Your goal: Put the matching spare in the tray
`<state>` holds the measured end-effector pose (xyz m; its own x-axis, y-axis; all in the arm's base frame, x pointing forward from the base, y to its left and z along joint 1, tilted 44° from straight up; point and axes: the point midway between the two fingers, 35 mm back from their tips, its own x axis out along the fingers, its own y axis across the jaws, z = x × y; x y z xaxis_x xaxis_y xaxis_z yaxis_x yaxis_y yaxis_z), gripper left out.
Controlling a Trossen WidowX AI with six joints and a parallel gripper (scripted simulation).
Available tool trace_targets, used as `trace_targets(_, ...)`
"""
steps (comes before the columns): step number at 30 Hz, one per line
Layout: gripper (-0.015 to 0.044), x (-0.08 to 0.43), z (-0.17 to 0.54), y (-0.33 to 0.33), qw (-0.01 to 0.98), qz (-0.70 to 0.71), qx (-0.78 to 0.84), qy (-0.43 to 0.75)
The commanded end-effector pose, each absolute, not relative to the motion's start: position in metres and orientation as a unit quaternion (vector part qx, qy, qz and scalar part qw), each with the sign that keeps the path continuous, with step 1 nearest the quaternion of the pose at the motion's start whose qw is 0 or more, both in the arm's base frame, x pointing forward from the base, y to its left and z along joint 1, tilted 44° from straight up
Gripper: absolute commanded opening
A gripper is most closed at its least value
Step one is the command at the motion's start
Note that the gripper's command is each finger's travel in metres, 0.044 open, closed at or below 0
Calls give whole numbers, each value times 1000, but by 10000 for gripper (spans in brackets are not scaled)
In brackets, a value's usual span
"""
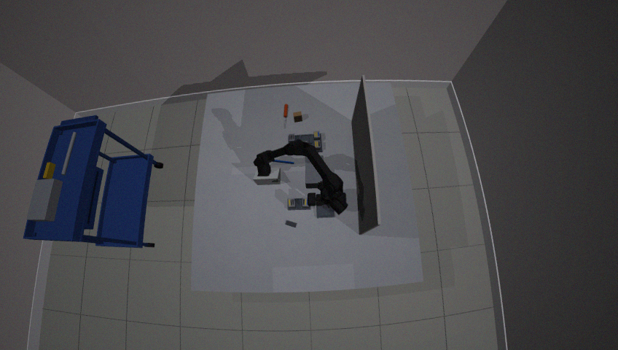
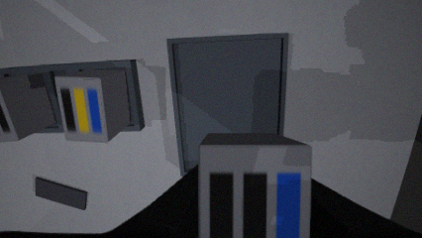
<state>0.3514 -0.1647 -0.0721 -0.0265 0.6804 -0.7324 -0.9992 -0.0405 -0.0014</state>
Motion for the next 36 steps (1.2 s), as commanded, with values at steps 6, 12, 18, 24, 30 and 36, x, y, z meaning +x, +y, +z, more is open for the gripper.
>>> trace_targets(6,0,352,-77,-160,638,659,-286,277)
trace_targets(12,0,352,-81,-157,638,659,-286,277)
trace_targets(18,0,352,-84,-154,638,659,-286,277)
trace_targets(24,0,352,-88,-151,638,659,-286,277)
trace_targets(30,0,352,-91,-147,638,659,-286,277)
trace_targets(36,0,352,-95,-144,638,659,-286,277)
